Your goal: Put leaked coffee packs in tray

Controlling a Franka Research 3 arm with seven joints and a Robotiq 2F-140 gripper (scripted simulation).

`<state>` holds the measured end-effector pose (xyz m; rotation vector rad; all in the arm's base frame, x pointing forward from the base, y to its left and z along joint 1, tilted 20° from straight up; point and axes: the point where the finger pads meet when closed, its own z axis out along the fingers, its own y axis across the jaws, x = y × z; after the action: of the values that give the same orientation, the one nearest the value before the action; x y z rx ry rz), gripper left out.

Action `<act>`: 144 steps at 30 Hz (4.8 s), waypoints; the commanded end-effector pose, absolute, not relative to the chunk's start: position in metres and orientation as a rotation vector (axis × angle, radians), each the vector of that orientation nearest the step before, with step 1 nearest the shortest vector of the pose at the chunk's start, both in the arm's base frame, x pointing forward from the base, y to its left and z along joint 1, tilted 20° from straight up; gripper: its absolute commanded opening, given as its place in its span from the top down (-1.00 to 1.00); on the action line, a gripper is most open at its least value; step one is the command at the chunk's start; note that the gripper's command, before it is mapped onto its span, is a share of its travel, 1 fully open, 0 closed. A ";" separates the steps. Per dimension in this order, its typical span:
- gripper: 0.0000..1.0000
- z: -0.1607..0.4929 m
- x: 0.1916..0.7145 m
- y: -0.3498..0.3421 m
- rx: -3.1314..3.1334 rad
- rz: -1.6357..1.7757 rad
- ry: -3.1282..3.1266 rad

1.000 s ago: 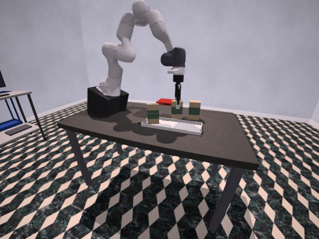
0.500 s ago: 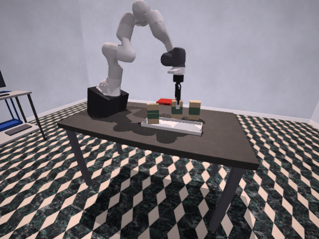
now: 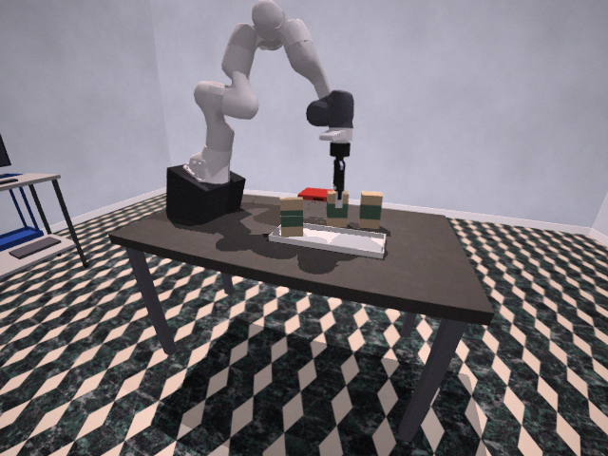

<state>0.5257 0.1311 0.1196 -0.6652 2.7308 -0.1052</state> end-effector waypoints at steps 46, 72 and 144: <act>-0.11 0.203 0.518 0.143 -0.631 -0.102 2.746; -0.11 0.240 0.616 0.179 -0.410 -0.061 2.773; -0.11 0.220 0.625 0.181 -0.410 -0.061 2.773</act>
<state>0.6240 0.1798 0.2198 -0.4146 2.7756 -0.0611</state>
